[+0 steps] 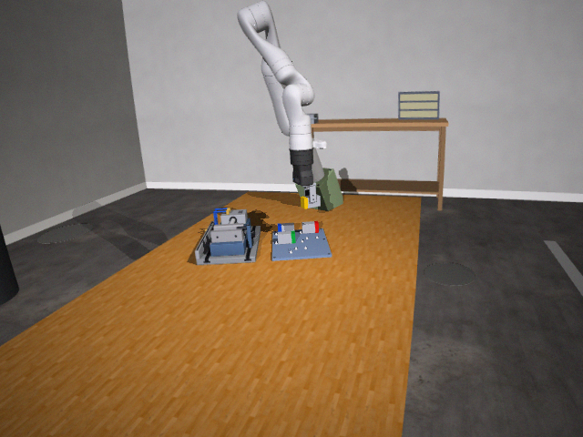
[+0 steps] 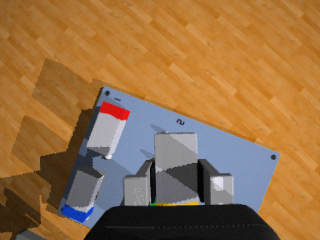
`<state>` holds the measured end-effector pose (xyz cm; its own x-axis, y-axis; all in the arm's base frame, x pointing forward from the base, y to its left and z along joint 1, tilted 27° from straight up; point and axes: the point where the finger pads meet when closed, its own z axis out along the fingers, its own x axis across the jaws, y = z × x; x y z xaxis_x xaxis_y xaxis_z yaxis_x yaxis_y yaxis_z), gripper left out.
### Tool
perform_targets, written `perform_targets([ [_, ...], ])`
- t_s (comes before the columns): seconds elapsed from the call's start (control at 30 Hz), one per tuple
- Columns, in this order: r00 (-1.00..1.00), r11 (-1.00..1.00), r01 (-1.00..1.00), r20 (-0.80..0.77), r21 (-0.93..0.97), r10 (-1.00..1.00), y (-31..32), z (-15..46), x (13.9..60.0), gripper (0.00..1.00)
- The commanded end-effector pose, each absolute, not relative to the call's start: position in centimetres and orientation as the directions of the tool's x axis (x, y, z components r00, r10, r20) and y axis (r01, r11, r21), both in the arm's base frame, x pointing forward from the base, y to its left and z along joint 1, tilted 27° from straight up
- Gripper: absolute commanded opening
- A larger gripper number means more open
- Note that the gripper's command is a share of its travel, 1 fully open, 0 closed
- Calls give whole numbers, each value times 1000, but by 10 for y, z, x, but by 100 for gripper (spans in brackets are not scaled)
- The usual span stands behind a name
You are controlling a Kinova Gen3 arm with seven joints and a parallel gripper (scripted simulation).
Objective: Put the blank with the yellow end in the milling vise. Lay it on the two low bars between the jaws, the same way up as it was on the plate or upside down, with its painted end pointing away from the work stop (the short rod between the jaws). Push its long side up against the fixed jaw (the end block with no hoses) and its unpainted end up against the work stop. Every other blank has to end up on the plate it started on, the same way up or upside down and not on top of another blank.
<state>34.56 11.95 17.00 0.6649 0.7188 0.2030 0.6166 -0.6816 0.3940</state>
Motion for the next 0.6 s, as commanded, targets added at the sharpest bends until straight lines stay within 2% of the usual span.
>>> perform_targets([
  [0.0, 681, -702, 596, 217, 389, 699, 120, 171, 345, 0],
  [0.57, 799, -843, 426, 301, 329, 521, 120, 171, 345, 0],
])
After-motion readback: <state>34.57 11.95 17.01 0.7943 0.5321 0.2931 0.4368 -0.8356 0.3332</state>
